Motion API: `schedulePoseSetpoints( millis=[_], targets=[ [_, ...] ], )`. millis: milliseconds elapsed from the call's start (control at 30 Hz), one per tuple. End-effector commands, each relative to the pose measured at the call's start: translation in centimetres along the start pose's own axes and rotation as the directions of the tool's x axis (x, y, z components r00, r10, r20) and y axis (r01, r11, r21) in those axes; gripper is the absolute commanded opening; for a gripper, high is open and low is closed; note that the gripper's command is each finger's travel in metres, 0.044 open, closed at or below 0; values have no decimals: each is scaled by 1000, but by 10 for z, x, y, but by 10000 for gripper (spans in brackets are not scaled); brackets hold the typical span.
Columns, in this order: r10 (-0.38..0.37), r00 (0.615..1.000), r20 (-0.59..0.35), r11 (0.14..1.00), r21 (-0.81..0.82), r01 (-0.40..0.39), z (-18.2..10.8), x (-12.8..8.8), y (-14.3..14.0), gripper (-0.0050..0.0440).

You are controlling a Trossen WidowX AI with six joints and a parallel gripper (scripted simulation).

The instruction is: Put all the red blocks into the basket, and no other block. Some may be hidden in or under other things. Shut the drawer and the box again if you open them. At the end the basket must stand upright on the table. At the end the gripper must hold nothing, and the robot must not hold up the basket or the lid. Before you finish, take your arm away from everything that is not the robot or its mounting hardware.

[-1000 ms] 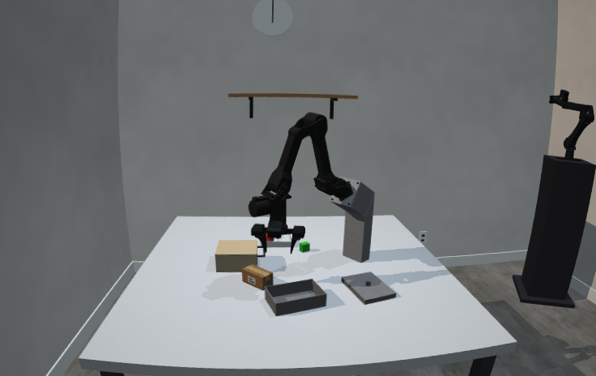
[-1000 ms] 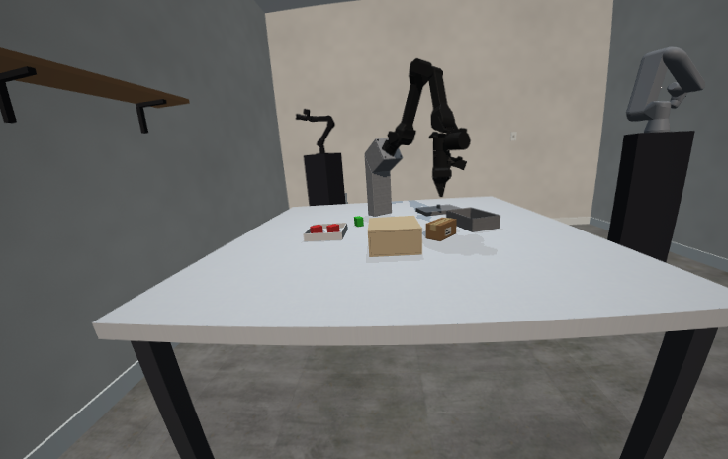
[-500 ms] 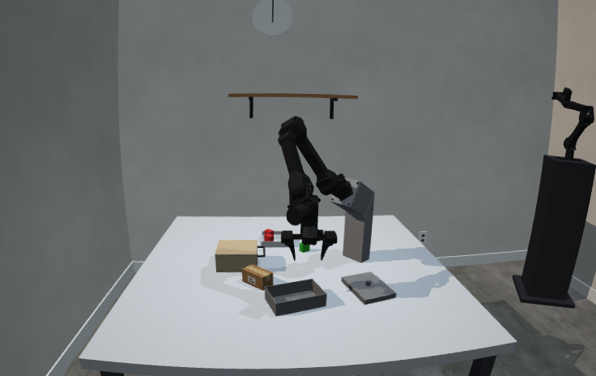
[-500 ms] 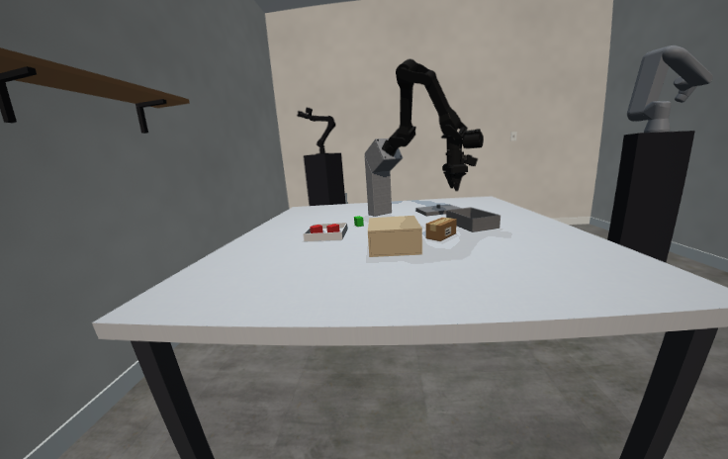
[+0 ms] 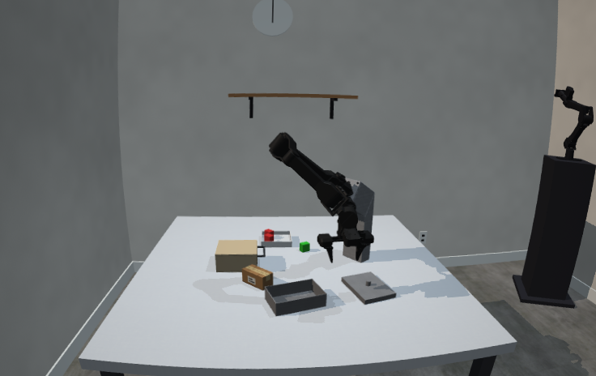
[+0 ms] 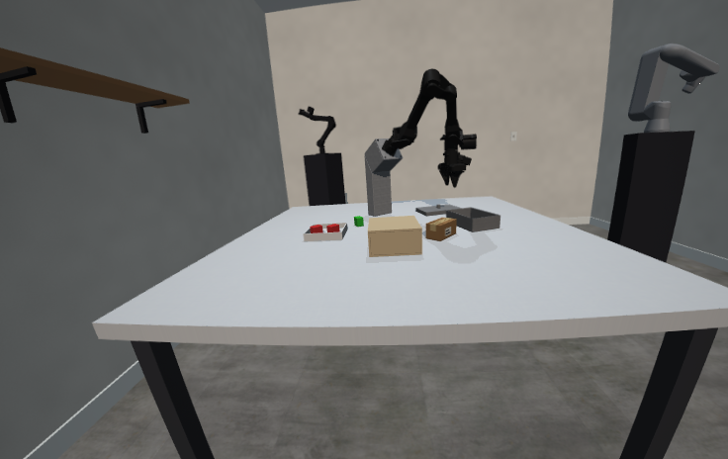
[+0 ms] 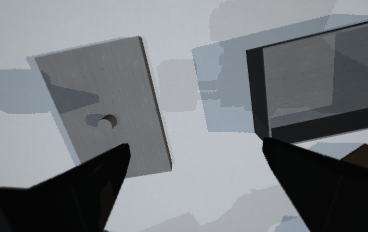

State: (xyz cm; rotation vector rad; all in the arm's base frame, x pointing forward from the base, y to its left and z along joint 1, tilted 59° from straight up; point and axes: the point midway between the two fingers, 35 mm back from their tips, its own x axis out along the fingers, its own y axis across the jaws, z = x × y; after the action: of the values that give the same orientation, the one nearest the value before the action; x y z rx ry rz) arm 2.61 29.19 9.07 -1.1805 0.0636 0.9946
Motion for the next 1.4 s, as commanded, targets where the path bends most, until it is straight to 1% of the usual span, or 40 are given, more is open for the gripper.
schedulePoseSetpoints(
  millis=[0, 200, 267, 333, 433, 767, 833, 900, 1033, 1333, 1367],
  targets=[
    [-6, 1000, -2, 992, -124, 6, -3, 0, 32, 440],
    [-6, 1000, -2, 990, -139, 6, -16, 1, 91, 440],
    [-6, 1000, -2, 990, -139, 6, -16, 1, 91, 440],
    [-6, 1000, -2, 990, -139, 6, -19, 1, 108, 440],
    [-6, 1000, -2, 990, -139, 6, -19, 1, 108, 440],
    [-6, 1000, -2, 990, -139, 6, -19, 67, 107, 440],
    [-6, 1000, -2, 990, -139, 6, -19, 67, 107, 440],
    [-6, 1000, -2, 990, -139, 6, -19, 81, 107, 440],
    [-6, 1000, -2, 990, -139, 6, -19, 82, 107, 440],
    [-6, 1000, -2, 990, -139, 6, -19, 106, 107, 440],
    [-6, 1000, -2, 990, -139, 6, -19, 106, 107, 440]
  ],
)
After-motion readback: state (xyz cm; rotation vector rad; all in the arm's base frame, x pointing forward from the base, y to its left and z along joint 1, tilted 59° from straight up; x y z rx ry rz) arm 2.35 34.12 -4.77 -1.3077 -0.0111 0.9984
